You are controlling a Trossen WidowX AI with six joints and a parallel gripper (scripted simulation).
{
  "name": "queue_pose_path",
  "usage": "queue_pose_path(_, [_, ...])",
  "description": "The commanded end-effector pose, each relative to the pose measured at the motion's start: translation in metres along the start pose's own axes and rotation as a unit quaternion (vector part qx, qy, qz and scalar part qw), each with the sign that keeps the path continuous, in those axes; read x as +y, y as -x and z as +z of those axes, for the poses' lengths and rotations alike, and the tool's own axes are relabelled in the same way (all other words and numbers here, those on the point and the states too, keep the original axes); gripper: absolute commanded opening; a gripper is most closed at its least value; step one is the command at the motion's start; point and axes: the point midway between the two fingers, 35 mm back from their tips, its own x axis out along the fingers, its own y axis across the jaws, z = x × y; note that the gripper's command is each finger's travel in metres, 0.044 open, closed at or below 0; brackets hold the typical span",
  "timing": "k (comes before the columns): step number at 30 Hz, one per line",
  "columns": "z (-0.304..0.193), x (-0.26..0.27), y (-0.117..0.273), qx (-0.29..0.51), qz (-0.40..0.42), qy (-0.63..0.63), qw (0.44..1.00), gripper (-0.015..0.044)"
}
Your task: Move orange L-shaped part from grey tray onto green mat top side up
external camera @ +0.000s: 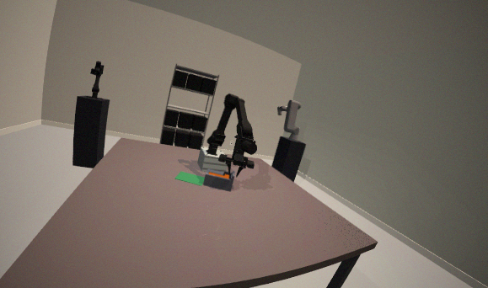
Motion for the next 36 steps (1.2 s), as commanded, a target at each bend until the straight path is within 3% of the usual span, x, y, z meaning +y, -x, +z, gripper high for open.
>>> queue_pose_path(1, [-0.002, -0.002, -0.004, 0.002, -0.005, -0.002, 1.000, 0.0180])
queue_pose_path(36, [-0.003, -0.003, -0.040, 0.002, -0.005, -0.002, 1.000, 0.0180])
